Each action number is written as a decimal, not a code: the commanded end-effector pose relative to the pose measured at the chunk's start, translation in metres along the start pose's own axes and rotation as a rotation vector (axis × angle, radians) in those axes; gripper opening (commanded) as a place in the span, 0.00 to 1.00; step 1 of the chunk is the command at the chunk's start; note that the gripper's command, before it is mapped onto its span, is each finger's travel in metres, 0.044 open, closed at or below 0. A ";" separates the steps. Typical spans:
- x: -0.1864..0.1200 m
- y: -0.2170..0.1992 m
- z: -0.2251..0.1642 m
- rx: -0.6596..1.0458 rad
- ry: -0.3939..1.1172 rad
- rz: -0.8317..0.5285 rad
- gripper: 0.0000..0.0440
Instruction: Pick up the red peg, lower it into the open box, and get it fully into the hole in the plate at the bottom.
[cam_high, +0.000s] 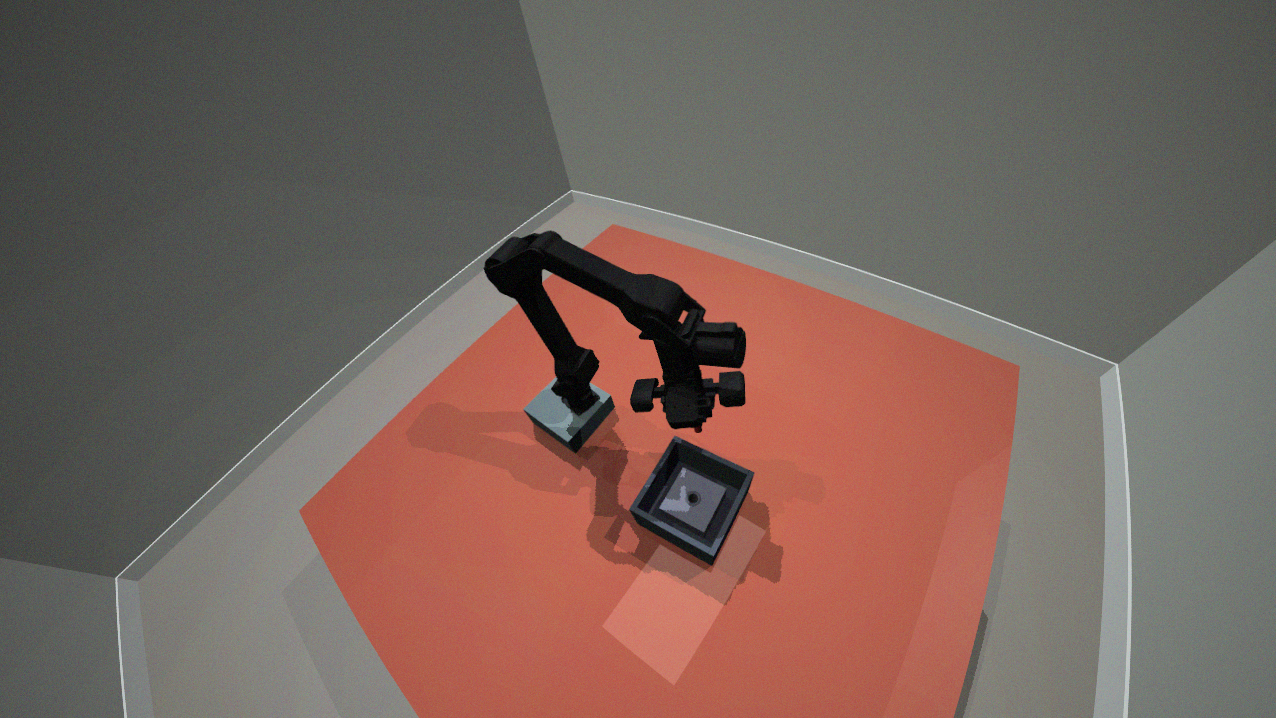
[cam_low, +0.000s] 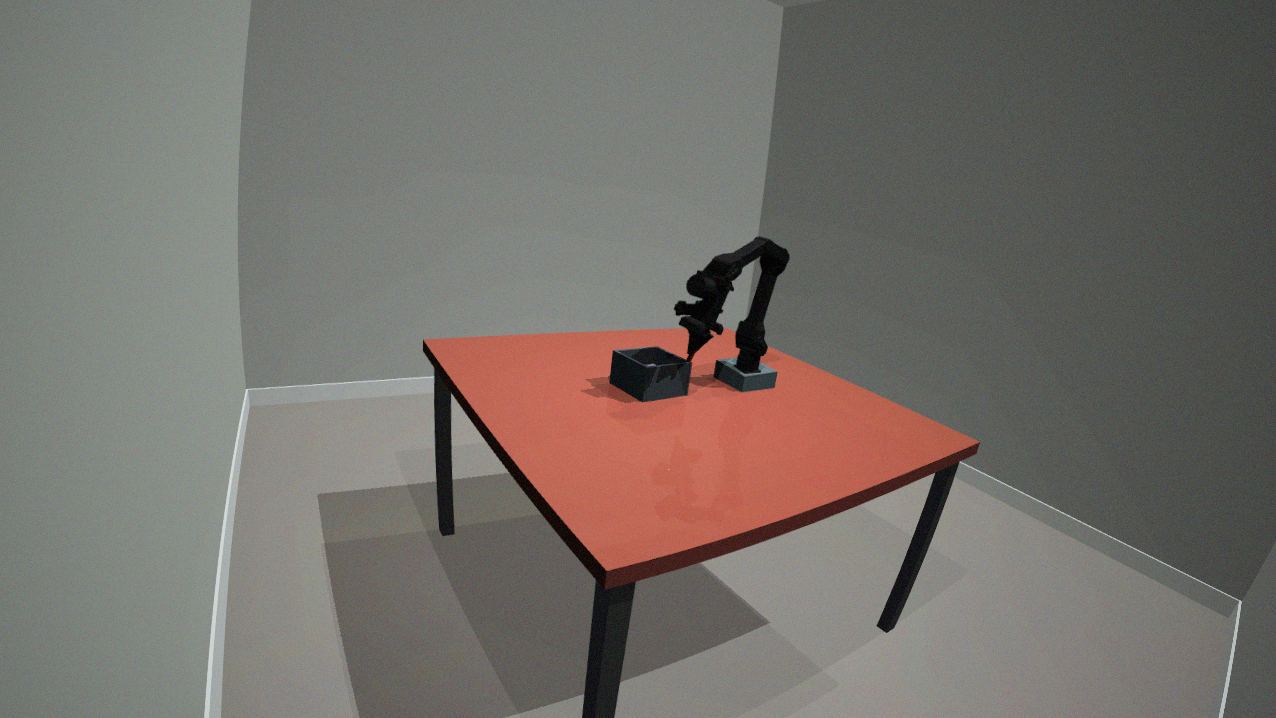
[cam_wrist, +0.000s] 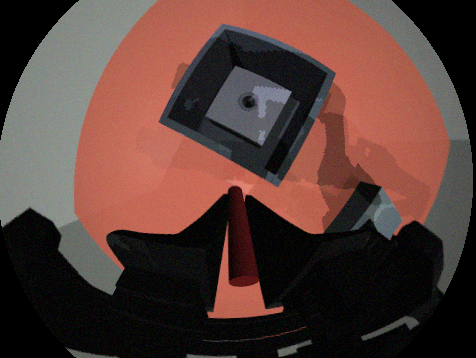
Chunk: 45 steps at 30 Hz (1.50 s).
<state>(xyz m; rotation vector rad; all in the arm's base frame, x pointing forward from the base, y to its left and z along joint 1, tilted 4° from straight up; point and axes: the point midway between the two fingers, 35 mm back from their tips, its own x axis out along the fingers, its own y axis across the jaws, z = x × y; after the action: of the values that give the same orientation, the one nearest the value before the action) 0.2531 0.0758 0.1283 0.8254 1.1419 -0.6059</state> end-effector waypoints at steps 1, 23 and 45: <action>0.002 0.002 0.017 0.012 -0.022 -0.007 0.00; 0.032 0.000 0.087 0.115 -0.060 -0.031 0.01; 0.085 -0.012 0.103 0.087 0.013 -0.136 0.35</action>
<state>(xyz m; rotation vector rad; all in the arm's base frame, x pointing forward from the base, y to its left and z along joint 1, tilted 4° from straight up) 0.3235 -0.0141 0.0695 0.8550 1.1760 -0.7669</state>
